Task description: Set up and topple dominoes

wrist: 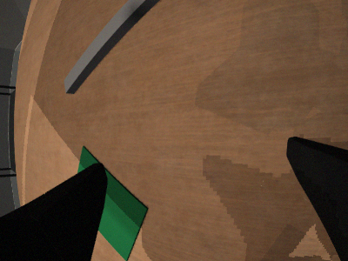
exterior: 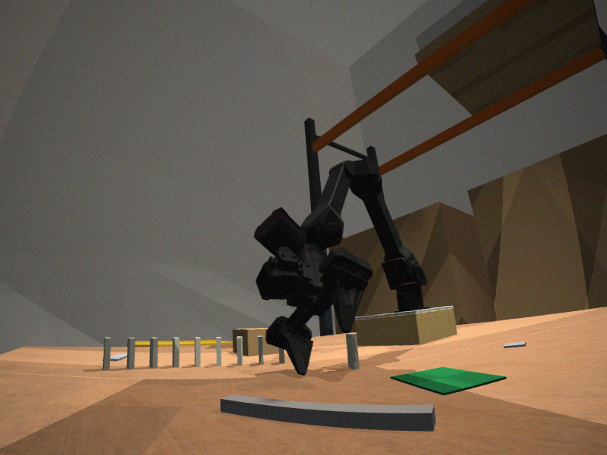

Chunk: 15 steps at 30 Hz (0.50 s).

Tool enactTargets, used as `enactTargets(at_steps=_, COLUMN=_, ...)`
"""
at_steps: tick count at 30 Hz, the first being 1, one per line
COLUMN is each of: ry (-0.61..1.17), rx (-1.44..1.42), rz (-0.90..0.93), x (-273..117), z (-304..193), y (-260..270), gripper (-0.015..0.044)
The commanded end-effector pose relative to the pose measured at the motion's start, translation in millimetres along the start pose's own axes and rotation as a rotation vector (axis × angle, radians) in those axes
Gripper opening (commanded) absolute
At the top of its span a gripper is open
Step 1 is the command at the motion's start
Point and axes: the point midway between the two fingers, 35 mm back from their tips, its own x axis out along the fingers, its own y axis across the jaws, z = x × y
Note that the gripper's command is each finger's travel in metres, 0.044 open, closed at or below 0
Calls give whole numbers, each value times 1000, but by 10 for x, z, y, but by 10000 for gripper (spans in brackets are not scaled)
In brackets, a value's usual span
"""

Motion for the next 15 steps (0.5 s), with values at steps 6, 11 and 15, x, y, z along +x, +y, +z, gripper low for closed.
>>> enactTargets(at_steps=6, ry=206, rx=393, rz=-547, x=-647, z=-167, y=375, gripper=440)
enactTargets(at_steps=11, ry=238, rx=427, rz=-634, x=-804, z=-253, y=410, gripper=440)
enactTargets(at_steps=15, ry=258, rx=448, rz=-699, x=-932, z=-309, y=439, gripper=440)
